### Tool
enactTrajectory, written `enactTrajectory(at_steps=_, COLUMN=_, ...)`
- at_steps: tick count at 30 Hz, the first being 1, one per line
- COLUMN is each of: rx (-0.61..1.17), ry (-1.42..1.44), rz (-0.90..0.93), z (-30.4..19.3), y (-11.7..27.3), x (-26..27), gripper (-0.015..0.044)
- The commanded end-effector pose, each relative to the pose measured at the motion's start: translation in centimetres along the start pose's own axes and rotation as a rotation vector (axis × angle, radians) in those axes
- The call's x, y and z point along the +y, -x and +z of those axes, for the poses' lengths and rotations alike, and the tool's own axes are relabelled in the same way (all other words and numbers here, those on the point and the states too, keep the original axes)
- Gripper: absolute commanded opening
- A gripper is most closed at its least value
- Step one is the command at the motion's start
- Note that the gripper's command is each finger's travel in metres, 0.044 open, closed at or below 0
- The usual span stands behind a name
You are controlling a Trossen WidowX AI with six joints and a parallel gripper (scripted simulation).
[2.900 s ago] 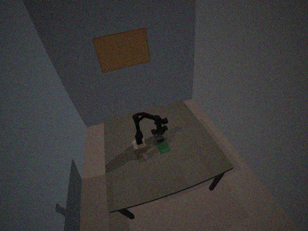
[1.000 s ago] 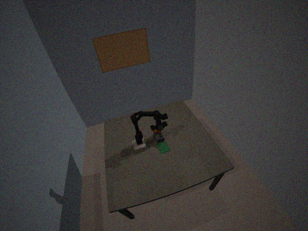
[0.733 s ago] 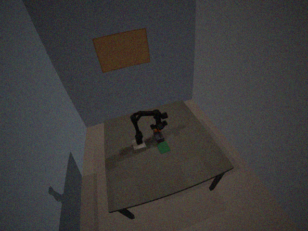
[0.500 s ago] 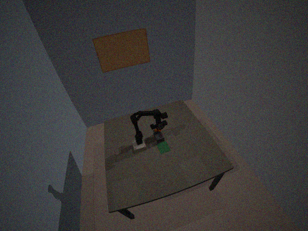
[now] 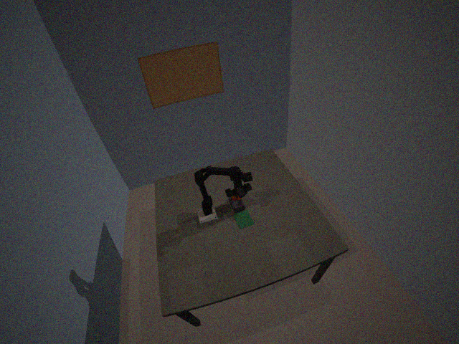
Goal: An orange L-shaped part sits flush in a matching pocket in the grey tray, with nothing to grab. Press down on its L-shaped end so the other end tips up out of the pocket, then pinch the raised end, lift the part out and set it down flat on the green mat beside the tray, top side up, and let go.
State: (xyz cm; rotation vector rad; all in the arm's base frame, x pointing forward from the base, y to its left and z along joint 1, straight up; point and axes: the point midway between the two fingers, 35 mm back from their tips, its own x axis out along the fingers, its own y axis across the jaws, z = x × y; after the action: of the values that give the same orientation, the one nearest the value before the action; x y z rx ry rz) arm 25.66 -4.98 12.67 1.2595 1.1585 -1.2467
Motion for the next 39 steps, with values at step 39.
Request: enactTrajectory(at_steps=39, rx=-0.005, ry=0.000, rz=0.002, z=12.0, y=-1.2, x=-1.1, gripper=0.0000)
